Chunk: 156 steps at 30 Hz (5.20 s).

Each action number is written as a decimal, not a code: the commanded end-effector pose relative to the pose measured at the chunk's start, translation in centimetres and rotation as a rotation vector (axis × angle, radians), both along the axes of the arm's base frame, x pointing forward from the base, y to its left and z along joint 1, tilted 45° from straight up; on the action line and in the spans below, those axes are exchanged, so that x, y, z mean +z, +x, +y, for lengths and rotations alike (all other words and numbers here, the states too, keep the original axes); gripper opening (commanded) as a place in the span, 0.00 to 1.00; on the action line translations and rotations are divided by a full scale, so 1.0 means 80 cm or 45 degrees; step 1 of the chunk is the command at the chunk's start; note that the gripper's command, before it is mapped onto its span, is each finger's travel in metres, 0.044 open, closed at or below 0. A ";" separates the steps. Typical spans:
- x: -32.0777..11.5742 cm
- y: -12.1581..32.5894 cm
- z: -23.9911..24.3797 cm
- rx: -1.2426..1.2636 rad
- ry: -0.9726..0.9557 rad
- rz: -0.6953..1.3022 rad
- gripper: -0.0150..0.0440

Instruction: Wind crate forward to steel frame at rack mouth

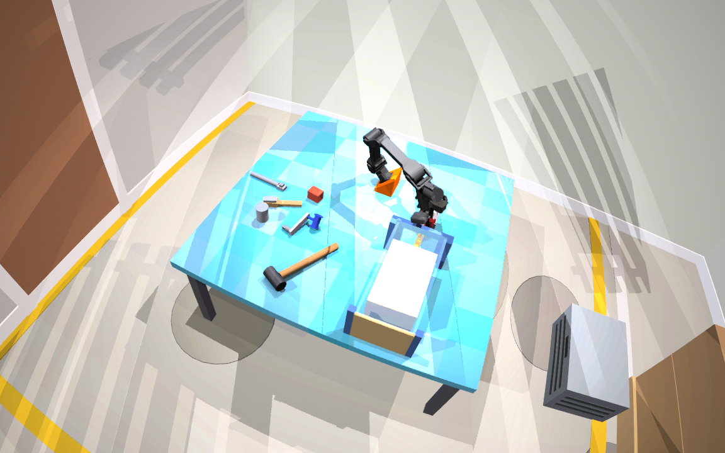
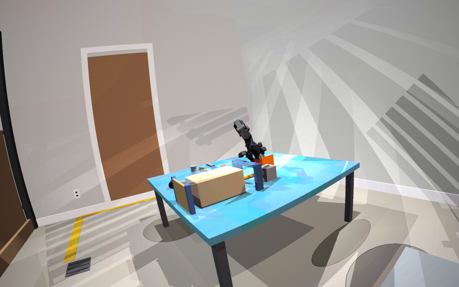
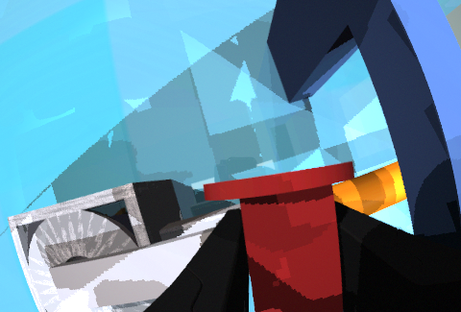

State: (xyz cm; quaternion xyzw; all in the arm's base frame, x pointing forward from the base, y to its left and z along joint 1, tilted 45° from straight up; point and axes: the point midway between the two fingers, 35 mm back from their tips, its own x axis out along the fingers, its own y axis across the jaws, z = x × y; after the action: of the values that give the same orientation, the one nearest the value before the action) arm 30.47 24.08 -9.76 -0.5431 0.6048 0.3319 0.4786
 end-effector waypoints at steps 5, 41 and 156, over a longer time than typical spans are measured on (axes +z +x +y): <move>-0.018 -0.003 0.020 0.003 0.026 0.001 0.25; -0.049 -0.025 0.057 0.003 0.031 0.001 0.25; -0.070 -0.181 0.093 0.003 0.038 0.014 0.25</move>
State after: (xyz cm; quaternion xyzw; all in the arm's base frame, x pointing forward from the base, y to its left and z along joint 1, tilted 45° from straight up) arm 17.79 32.01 -15.58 -0.5347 0.5912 0.3383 0.5001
